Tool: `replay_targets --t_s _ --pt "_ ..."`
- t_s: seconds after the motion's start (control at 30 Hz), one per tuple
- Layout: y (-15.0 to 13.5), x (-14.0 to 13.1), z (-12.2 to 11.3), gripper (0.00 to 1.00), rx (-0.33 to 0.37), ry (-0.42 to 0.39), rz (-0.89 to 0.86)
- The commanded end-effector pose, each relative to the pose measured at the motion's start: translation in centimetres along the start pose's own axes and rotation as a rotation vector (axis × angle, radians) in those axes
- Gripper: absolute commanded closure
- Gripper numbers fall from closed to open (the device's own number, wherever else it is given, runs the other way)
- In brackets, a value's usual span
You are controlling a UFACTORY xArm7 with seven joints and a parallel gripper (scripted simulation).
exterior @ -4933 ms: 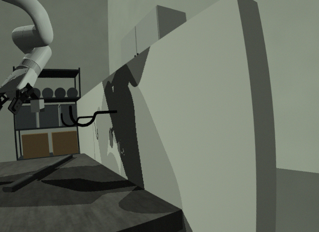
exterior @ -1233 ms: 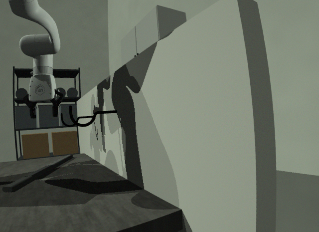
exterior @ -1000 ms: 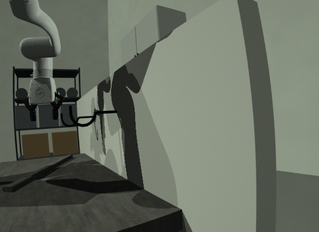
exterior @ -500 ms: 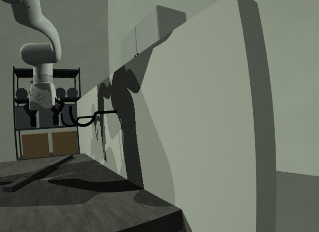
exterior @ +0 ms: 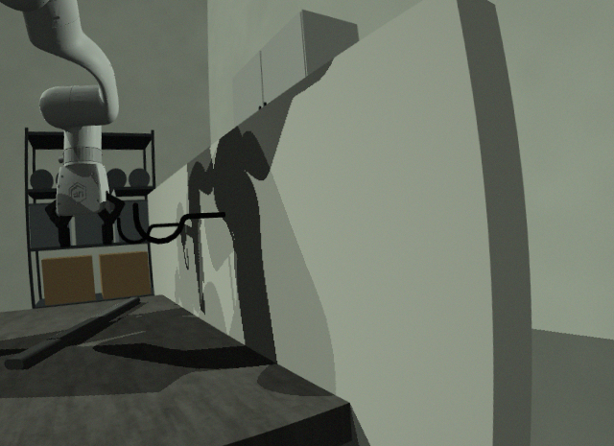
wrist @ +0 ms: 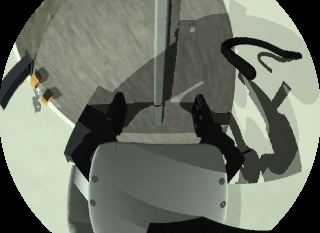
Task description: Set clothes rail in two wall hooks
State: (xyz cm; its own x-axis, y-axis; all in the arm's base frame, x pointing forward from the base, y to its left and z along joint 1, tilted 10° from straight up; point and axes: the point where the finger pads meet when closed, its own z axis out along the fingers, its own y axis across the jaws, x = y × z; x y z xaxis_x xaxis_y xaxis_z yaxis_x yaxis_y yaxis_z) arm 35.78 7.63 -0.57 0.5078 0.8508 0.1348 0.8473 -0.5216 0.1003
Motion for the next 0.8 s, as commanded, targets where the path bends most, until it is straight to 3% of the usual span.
replay_targets --t_s 0.0,0.77 --pt "0.1 0.1 0.5 0.00 -0.002 0.001 -0.001" --pt "0.0 0.1 4.0 0.00 -0.002 0.002 -0.001"
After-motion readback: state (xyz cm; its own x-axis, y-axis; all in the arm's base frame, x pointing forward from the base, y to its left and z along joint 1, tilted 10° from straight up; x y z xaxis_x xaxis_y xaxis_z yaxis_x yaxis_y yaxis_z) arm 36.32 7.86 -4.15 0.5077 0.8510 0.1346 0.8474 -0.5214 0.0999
